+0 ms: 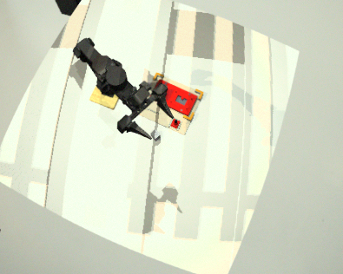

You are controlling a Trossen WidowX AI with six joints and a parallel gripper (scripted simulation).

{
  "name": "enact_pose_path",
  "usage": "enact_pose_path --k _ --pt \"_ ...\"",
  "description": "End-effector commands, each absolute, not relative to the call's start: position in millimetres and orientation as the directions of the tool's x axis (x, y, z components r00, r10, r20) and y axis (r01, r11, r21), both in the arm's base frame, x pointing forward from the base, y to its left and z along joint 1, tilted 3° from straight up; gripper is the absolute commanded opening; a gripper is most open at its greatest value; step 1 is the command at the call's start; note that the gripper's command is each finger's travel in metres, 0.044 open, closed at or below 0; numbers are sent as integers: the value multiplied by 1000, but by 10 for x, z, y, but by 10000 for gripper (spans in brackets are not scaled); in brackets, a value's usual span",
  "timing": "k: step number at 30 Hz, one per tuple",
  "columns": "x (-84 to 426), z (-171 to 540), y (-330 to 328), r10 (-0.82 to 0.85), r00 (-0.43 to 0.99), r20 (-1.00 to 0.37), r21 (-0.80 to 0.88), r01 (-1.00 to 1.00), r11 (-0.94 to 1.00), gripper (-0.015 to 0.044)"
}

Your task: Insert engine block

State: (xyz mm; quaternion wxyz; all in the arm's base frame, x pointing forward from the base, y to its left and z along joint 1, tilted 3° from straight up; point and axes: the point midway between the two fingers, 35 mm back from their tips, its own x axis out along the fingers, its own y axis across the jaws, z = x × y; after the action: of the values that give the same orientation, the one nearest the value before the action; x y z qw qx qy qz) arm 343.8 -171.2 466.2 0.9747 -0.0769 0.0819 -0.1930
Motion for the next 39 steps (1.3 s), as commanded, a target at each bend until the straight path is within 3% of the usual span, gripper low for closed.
enact_pose_path --k 1,21,39 --pt "3527 4414 -1742 -385 898 -213 -241 333 911 440" --pt "3700 3034 -1727 -295 702 -648 -468 -62 882 440" --pt "3464 1978 -1529 -163 375 -913 -360 -548 755 440"
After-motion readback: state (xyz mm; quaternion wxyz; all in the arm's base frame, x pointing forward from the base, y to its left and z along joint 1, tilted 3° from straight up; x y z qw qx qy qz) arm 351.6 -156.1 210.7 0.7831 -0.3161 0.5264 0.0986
